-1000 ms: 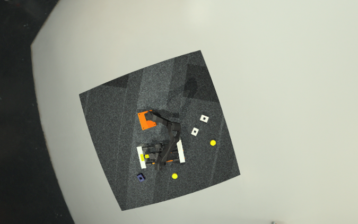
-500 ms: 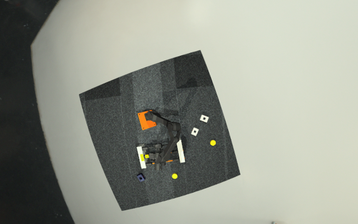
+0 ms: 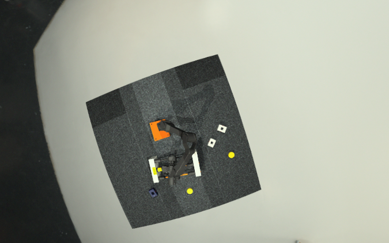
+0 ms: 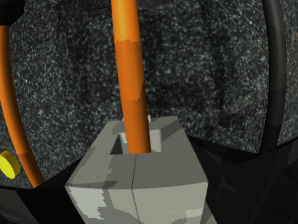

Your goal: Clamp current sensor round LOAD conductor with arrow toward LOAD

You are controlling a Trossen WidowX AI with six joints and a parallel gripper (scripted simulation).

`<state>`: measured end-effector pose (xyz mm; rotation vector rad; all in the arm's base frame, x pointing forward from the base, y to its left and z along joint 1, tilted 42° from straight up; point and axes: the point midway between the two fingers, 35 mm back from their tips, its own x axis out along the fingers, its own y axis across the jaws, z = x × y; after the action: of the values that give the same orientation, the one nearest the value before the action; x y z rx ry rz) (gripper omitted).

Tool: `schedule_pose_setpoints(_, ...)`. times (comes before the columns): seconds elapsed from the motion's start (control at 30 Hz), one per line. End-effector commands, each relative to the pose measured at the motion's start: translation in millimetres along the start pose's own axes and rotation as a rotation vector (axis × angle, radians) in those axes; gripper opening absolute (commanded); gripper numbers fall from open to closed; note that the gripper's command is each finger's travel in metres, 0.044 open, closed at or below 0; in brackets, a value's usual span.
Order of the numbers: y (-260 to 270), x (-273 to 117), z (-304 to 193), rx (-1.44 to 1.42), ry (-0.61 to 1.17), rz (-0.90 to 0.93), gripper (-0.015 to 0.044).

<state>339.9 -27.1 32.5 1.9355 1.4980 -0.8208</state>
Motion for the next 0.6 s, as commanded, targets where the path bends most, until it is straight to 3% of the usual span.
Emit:
schedule_pose_setpoints(0.0, -0.3, 0.0, 0.0, 0.001, 0.000, -0.001, 0.0256)
schedule_pose_setpoints(0.57, 0.0, 0.0, 0.0, 0.000, 0.000, 0.000, 0.0156)
